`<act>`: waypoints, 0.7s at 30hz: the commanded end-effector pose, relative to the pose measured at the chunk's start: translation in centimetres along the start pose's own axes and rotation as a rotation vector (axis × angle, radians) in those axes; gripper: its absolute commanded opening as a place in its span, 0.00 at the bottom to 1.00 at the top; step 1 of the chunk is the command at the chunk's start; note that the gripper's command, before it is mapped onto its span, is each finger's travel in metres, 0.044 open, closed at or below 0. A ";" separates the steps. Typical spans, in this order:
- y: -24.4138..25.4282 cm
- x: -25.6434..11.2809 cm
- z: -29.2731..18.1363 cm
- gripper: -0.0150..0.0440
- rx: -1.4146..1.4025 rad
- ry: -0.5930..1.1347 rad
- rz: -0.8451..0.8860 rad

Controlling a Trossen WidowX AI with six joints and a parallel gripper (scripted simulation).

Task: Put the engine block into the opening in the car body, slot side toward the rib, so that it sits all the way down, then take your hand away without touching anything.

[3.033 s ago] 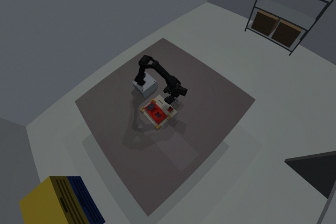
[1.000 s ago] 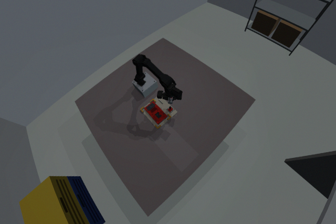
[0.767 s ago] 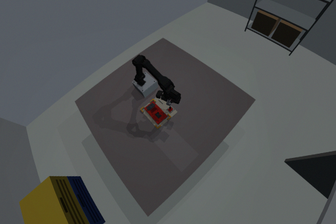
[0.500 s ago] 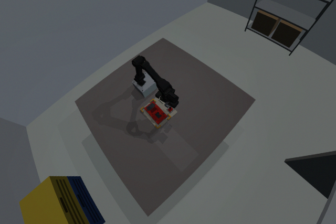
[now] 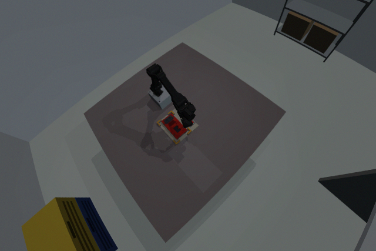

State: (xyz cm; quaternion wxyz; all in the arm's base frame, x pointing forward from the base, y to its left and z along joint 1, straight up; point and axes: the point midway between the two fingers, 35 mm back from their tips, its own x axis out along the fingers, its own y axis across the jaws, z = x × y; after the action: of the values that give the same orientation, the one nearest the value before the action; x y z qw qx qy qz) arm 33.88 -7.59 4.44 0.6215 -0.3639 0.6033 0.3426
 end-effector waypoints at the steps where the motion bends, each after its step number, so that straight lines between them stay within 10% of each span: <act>1: -0.1 0.5 -0.9 0.25 0.137 -0.001 0.007; 21: -0.8 2.2 -5.3 0.25 0.821 0.006 0.005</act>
State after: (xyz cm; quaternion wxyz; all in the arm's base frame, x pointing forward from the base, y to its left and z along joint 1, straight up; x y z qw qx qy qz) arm 32.38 -12.10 2.70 0.7085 -0.1223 0.6869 0.1061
